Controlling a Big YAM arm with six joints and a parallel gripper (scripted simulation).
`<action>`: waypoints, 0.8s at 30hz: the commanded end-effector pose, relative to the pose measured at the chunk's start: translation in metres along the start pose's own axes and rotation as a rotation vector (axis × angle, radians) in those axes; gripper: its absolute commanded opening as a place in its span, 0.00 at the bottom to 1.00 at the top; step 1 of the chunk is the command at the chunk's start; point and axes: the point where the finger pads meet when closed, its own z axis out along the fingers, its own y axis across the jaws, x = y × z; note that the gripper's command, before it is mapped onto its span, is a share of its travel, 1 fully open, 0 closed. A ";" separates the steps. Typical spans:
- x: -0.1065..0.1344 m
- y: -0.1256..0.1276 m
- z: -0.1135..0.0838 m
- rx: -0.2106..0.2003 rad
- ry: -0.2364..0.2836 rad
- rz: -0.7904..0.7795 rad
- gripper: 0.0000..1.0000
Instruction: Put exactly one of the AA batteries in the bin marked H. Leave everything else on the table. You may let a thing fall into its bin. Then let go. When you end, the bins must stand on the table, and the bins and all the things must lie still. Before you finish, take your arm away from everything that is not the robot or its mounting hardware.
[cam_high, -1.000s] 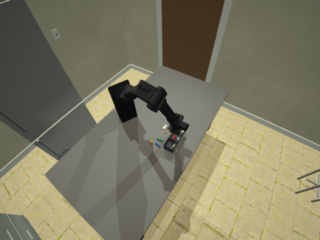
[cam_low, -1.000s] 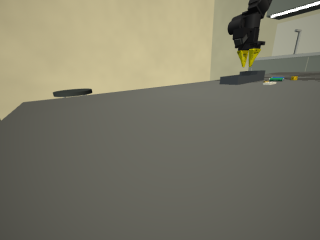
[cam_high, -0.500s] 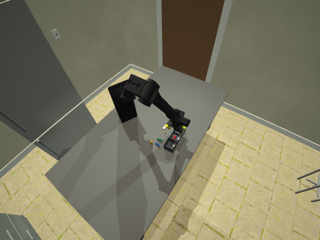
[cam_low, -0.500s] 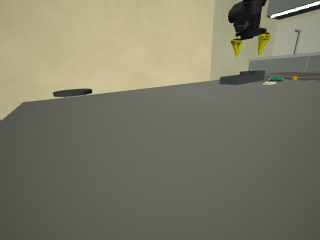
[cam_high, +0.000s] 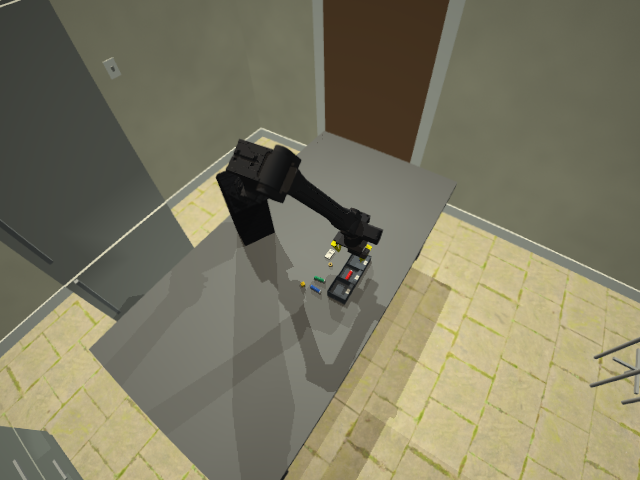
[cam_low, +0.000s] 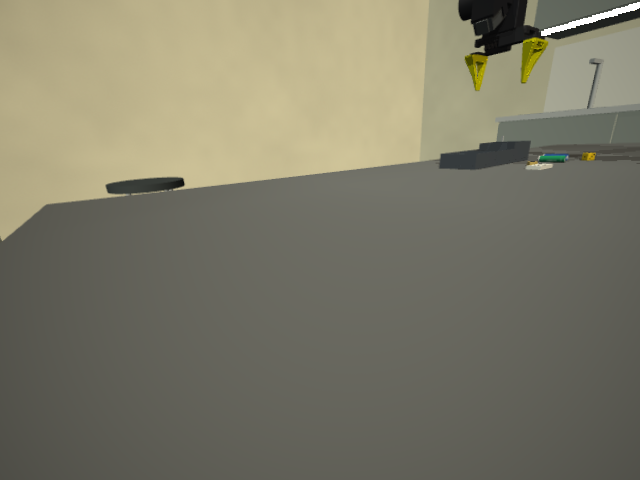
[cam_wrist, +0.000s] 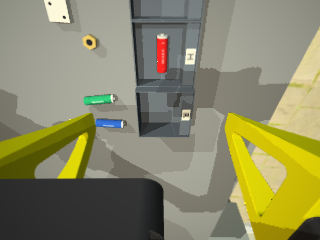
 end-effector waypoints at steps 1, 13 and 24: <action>-0.008 -0.003 -0.025 0.017 -0.021 0.006 1.00; -0.007 -0.007 -0.059 0.024 -0.023 0.011 1.00; -0.005 -0.009 -0.051 0.020 -0.016 0.011 1.00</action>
